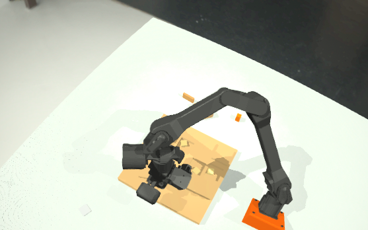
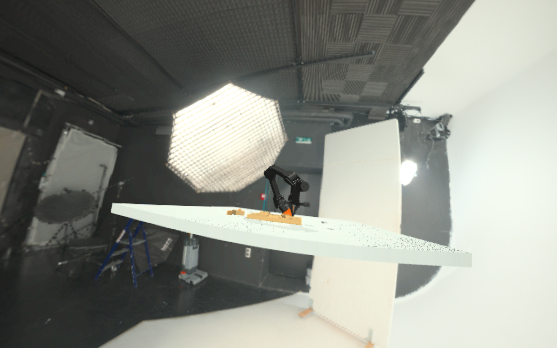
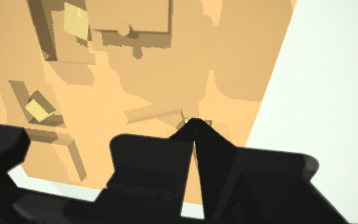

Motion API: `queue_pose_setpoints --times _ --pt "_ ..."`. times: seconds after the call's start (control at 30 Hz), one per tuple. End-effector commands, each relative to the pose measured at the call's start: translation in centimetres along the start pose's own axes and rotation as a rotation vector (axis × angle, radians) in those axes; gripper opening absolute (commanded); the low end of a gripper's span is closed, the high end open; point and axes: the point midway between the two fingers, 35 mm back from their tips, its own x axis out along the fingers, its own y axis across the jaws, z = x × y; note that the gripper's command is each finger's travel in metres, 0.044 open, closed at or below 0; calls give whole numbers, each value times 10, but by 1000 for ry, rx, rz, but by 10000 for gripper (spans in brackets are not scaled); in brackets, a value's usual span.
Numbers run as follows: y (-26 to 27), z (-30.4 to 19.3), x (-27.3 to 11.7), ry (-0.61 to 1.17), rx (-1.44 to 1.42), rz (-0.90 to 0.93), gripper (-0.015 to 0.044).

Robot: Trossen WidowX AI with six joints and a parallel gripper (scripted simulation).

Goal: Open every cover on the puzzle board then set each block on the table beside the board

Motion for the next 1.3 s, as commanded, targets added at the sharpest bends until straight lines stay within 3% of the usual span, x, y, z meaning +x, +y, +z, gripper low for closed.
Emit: queue_pose_setpoints --times 0.0,1.27 --pt "9 0 0 3 2 4 0" --pt "48 -10 0 3 1 6 0"
